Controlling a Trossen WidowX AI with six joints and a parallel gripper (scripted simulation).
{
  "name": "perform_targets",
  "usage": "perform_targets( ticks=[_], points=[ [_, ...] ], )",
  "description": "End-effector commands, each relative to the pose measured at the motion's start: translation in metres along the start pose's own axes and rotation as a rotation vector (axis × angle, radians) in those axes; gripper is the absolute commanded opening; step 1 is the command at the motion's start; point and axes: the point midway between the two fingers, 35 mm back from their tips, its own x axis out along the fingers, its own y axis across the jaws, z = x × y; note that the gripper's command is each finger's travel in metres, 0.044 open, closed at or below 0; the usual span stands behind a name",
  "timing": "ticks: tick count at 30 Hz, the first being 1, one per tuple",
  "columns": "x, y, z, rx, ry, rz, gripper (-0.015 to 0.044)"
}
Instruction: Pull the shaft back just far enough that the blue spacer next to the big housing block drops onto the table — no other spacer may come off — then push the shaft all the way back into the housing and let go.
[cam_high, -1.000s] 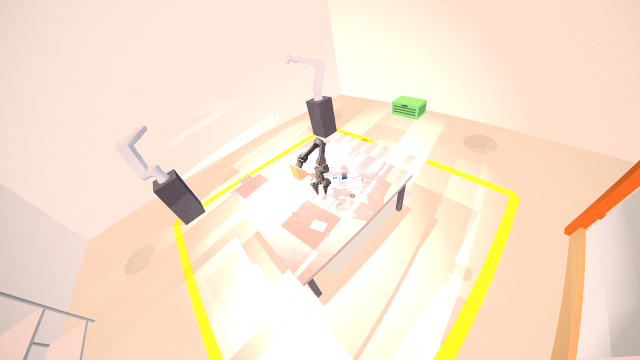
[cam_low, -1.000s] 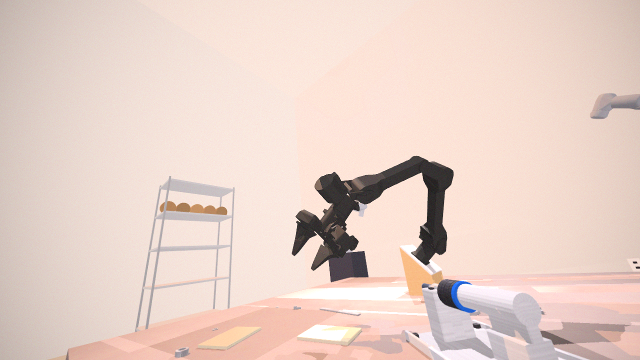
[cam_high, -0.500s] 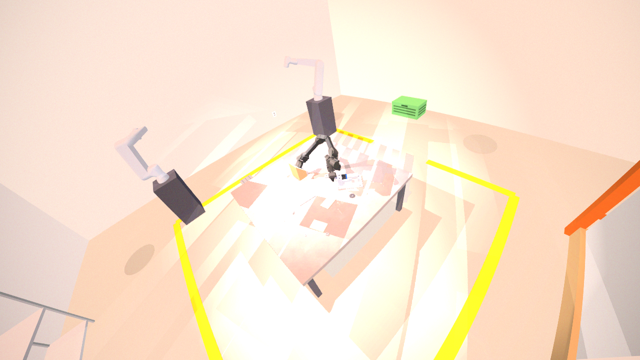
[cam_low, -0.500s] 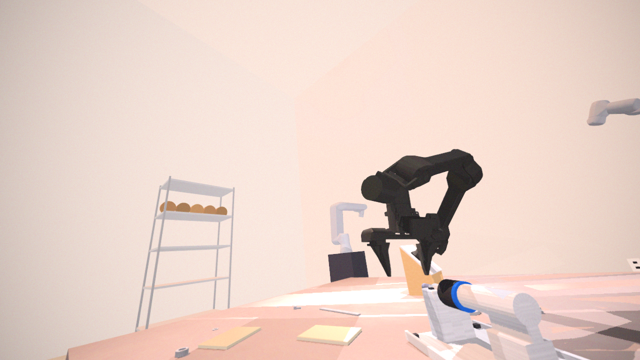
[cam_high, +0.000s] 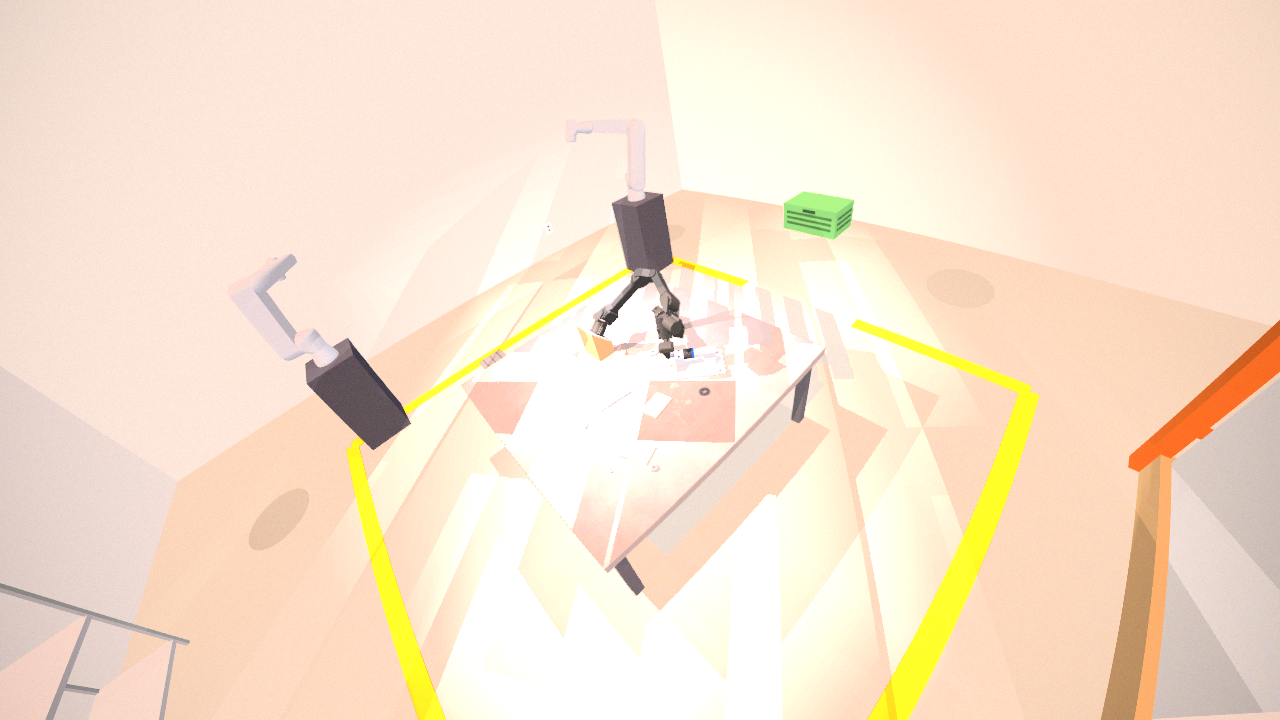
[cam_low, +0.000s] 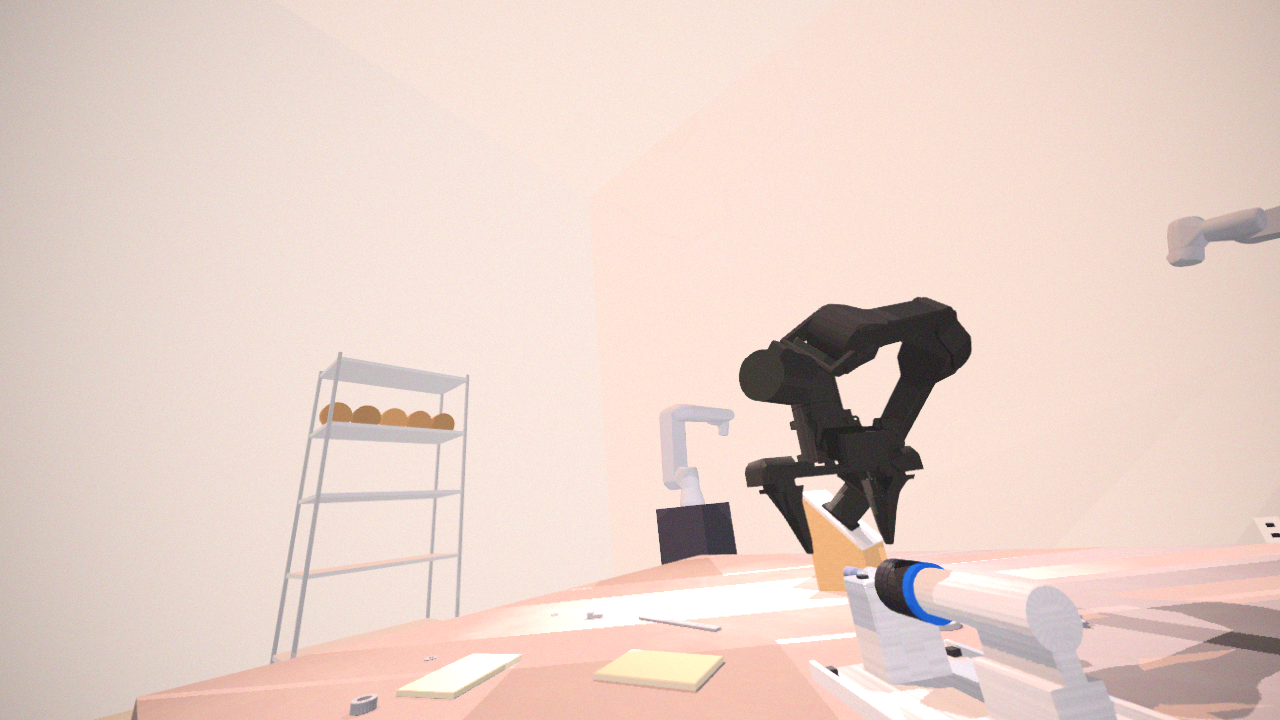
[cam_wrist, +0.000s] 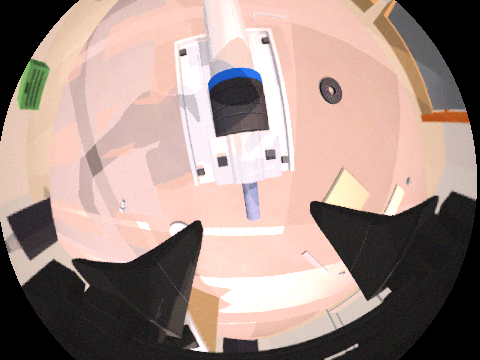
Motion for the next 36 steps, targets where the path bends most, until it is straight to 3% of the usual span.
perform_targets(
  ticks=[1,36],
  points=[
    [-0.0002,0.0009,0.0007,0.006,-0.004,0.004,0.044],
    [-0.0002,0.0009,0.0039,0.006,-0.004,0.004,0.044]
  ],
)
